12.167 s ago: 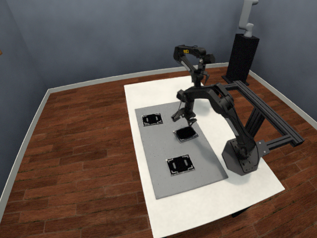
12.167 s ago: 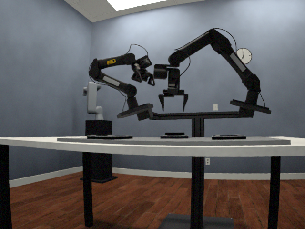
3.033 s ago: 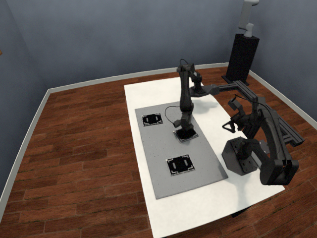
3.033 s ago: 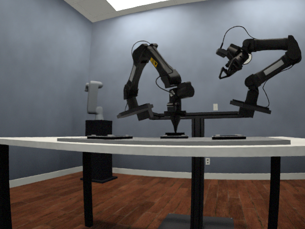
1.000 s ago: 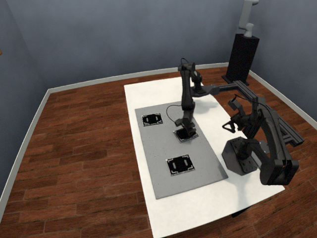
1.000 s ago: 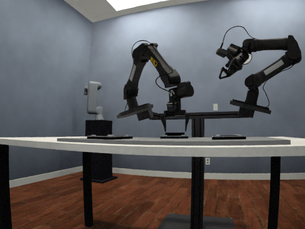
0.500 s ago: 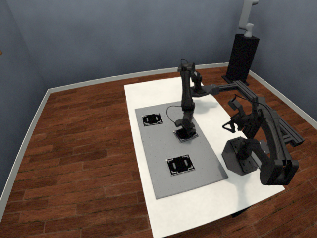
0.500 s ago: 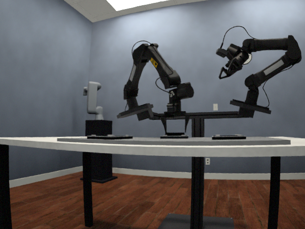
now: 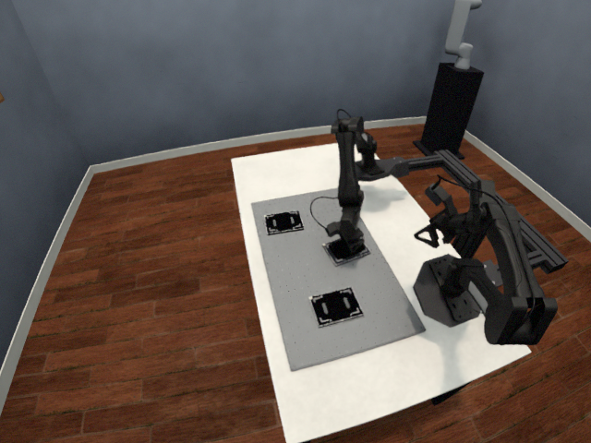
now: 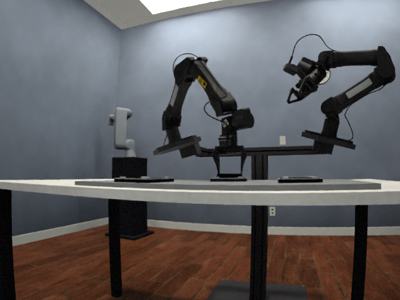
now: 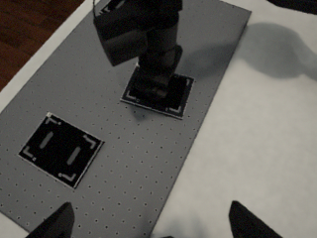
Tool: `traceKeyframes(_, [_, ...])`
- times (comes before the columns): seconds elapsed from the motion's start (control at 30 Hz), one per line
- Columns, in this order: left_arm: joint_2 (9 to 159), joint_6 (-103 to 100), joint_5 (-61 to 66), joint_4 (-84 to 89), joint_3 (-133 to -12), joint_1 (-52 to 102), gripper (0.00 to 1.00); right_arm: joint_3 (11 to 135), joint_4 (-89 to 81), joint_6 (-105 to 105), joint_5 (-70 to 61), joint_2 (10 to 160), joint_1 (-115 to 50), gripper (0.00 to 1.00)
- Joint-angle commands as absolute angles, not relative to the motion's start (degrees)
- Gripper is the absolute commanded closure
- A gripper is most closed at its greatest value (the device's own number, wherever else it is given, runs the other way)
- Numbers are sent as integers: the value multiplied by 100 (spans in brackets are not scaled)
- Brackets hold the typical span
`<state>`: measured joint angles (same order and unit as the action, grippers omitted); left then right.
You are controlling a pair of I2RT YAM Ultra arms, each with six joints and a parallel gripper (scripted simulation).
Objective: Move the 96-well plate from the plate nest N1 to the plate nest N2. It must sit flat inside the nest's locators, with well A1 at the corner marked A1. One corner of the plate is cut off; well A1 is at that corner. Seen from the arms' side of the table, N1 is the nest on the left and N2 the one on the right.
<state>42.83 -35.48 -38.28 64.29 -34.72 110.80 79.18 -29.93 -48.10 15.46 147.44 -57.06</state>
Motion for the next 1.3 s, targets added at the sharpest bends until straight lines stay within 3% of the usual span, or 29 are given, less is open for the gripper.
traceKeyframes(0.0, [4271,-3561,-3909,6426,-3578,11102,0,8051,-3072,-4783,1592,14834,-5682,24])
traceKeyframes(0.6, [4268,-3486,-3888,6236,-3650,11119,0,8124,-3815,-5024,1520,14165,-5909,24])
traceKeyframes(0.83, [4796,-2934,-3643,4687,-3656,10894,0,7934,-3592,-4411,1673,14035,-5652,24])
traceKeyframes(1.27, [6109,-1080,-3007,822,-3619,9123,0,7925,-3816,-2224,1797,13351,-3736,24])
